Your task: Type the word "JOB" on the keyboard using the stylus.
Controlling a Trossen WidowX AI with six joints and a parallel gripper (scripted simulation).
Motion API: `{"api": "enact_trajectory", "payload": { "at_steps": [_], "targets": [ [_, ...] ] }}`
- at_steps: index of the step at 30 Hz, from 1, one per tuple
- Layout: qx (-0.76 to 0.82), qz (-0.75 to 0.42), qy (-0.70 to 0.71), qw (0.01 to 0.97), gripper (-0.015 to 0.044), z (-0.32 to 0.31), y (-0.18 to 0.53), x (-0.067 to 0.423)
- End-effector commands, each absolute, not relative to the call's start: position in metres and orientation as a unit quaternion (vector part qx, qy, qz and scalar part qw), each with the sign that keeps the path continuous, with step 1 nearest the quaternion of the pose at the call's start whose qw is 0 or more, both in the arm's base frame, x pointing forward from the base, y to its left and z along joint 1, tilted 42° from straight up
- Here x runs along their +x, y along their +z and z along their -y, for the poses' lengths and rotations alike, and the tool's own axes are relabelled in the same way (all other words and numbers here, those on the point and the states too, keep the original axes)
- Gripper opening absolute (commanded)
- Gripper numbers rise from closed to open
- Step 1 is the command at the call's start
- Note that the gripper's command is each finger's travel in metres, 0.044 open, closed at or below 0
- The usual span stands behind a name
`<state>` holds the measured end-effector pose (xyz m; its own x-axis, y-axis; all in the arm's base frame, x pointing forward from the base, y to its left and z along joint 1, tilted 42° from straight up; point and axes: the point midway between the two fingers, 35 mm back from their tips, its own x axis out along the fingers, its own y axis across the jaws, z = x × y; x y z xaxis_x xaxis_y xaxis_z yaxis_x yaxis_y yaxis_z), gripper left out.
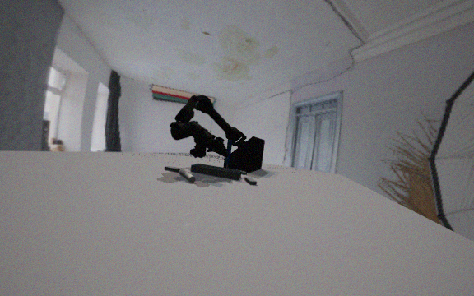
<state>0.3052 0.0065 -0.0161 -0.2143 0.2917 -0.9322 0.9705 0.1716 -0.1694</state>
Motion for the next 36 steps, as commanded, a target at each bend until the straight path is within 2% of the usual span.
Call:
{"api": "enact_trajectory", "payload": {
  "at_steps": [1,36],
  "targets": [
    [0.482,-0.653,-0.425,0.401,0.0081,-0.0046,-0.0181,0.3051],
    [0.481,-0.653,-0.425,0.401,0.0081,0.0003,-0.0236,0.3051]
  ]
}}
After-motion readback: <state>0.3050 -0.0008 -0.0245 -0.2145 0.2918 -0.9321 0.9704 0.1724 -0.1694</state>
